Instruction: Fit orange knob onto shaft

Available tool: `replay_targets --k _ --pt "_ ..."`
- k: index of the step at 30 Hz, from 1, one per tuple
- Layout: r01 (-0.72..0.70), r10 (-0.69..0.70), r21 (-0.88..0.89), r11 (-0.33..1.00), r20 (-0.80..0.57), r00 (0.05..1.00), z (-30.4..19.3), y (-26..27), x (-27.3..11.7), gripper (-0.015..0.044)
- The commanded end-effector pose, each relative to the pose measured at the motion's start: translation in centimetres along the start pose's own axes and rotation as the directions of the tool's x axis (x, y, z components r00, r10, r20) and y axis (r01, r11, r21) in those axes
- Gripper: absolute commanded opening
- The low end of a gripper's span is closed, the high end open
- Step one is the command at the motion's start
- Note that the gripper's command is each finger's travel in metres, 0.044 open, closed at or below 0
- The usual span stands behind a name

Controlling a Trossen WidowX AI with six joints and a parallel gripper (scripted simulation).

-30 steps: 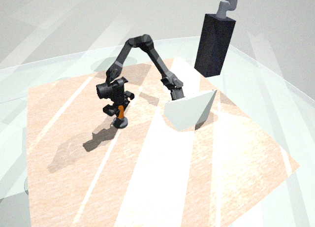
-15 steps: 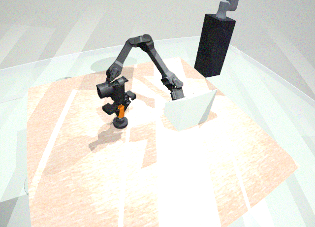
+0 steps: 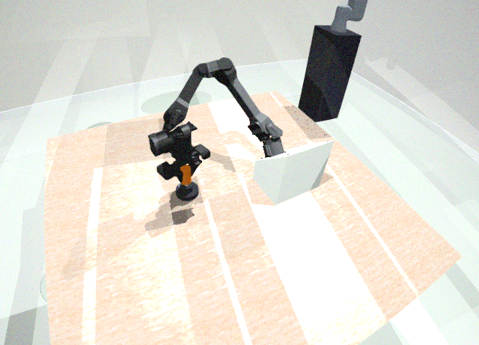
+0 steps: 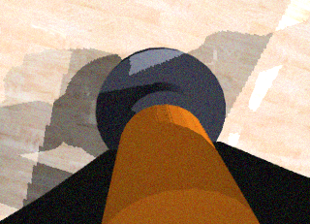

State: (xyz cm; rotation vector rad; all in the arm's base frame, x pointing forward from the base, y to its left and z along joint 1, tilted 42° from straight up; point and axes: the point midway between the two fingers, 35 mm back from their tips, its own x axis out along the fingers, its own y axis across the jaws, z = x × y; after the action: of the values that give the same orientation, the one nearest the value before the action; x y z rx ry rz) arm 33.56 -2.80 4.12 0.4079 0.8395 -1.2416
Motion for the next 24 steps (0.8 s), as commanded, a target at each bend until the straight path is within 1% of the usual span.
replay_targets --k 1,24 --pt "-0.004 0.004 0.004 1.000 -0.001 1.000 -0.05 0.15 -0.16 0.0000" --pt "-0.003 0.003 0.004 1.000 -0.001 1.000 0.11 -0.15 -0.19 0.0000"
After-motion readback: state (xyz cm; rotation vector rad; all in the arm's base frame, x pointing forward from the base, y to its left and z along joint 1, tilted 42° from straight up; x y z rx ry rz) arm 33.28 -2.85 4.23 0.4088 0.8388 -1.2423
